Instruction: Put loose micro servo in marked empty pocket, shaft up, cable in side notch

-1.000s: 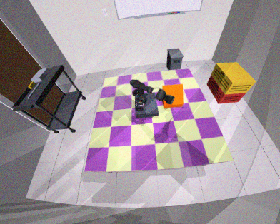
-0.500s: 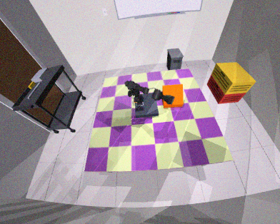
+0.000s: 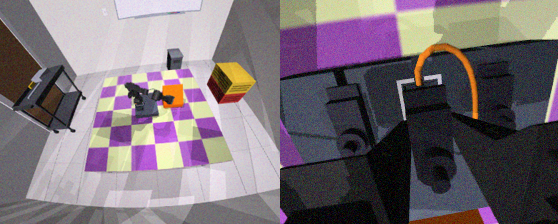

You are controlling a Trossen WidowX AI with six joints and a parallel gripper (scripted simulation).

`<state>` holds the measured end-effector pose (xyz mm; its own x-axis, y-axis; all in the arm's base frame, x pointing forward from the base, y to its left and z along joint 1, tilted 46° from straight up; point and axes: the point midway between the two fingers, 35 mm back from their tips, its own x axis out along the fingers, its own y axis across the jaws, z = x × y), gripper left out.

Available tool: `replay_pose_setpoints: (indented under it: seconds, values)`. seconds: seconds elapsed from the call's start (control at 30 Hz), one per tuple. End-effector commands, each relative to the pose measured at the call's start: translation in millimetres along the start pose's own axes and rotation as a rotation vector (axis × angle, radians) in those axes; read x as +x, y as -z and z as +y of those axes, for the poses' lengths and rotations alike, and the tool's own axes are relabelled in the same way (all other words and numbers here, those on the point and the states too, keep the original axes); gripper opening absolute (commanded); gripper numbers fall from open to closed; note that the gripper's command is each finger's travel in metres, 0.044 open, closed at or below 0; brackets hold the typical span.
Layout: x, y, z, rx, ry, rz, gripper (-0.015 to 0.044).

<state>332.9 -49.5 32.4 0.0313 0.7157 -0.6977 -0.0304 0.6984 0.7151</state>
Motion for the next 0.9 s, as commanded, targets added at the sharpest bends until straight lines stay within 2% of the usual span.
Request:
replay_pose_setpoints:
  seconds: [0.0,0.87]
  values:
    - [0,-1,-1,0.008,-0.001,-0.009,0.0000]
    - [19,-1,-1,0.008,-0.002,-0.009,0.0000]
